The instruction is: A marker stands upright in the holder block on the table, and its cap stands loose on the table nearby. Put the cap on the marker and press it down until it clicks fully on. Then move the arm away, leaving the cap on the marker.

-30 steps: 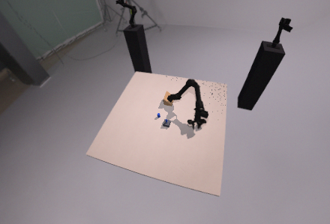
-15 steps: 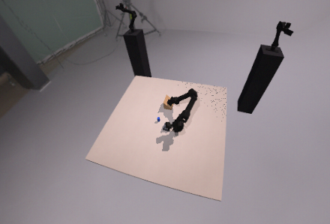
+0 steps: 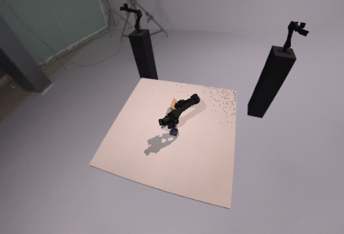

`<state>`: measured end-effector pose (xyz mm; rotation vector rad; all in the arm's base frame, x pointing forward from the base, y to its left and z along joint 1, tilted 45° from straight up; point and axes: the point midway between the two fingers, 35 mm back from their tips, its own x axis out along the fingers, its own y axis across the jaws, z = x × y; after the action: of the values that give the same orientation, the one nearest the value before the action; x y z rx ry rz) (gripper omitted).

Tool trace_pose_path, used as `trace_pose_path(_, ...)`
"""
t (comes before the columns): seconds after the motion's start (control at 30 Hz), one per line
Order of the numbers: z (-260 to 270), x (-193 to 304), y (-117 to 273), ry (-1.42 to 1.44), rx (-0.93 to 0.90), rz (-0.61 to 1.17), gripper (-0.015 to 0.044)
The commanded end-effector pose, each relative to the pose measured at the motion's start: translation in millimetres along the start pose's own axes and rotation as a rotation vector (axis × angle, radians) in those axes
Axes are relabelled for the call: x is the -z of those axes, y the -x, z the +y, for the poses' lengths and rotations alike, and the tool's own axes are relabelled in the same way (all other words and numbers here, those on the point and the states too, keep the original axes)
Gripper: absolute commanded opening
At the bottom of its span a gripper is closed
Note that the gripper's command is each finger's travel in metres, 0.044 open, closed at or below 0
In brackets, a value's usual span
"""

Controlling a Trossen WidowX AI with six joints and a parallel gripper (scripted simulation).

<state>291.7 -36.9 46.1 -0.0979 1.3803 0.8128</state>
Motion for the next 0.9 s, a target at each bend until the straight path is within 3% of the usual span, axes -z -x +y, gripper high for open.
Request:
trace_pose_path(0.0, -16.6, 46.4, 2.9, -0.033, -0.144, -0.051, 0.0246)
trace_pose_path(0.13, -23.9, 77.9, 8.8, -0.025, -0.249, -0.157, 0.0246)
trace_pose_path(0.37, -24.5, 77.4, 9.4, -0.024, -0.254, -0.163, 0.0246)
trace_pose_path(0.53, -16.3, 71.8, -22.2, -0.024, -0.254, -0.164, 0.0246)
trace_pose_path(0.87, -12.0, 68.3, -38.2, -0.023, -0.255, -0.164, 0.0246)
